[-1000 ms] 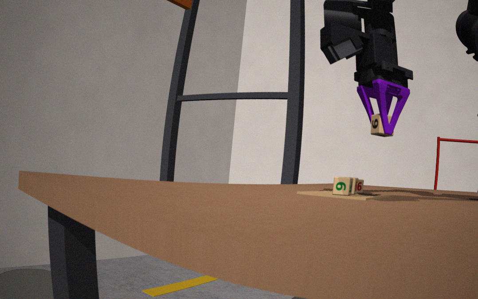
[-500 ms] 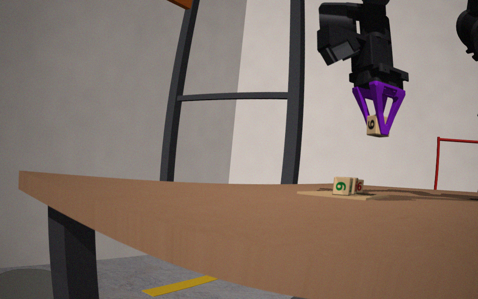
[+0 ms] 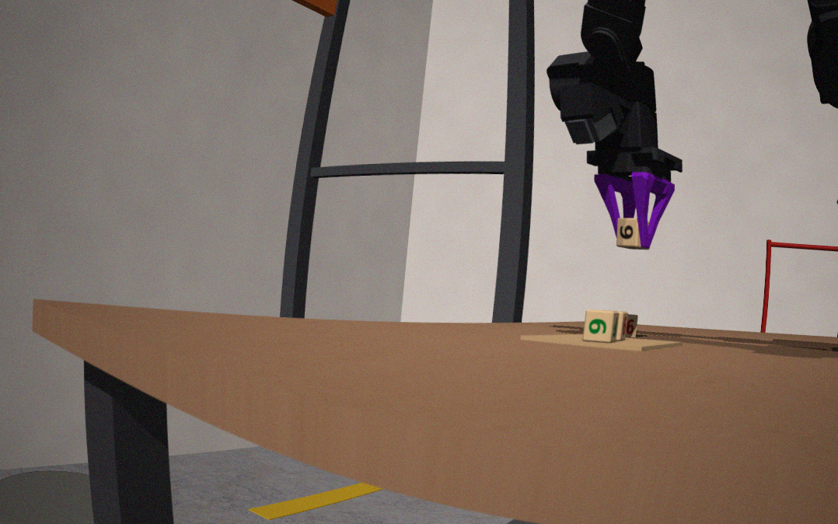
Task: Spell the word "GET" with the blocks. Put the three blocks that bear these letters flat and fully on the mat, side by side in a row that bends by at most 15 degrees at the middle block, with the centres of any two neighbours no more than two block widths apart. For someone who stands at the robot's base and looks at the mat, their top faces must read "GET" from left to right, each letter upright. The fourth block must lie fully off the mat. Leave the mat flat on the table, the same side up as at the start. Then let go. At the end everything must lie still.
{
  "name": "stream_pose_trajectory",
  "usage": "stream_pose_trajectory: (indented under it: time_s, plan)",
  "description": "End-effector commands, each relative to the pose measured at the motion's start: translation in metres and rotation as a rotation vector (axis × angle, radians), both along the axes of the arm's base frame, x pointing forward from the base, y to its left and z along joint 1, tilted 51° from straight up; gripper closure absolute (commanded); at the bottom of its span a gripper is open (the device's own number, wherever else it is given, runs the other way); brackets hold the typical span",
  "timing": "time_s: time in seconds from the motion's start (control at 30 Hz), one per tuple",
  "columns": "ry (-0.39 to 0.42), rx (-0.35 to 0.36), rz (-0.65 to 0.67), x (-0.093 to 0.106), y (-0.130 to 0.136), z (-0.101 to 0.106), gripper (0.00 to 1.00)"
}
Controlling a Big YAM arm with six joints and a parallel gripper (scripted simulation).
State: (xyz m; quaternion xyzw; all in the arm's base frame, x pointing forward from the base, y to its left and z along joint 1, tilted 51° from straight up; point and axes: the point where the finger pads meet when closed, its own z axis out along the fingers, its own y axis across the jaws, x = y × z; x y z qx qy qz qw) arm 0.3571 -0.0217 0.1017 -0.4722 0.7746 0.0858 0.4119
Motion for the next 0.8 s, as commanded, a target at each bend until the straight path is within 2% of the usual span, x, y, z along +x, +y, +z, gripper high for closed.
stream_pose_trajectory:
  time_s: [0.0,0.17,0.23,0.3,0.47,0.57,0.77]
  plan:
    - [-0.160,-0.138,0.184,0.021,-0.034,0.000,0.74]
    - [-0.238,-0.204,0.267,0.024,-0.046,-0.006,0.74]
    - [-0.242,-0.200,0.299,0.026,-0.034,-0.006,0.74]
    - [-0.258,-0.213,0.294,0.026,-0.036,0.001,0.74]
    - [-0.248,-0.210,0.276,0.025,-0.043,-0.002,0.74]
    - [-0.235,-0.201,0.276,0.019,-0.040,-0.008,0.74]
    - [-0.238,-0.205,0.299,0.022,-0.030,-0.015,0.74]
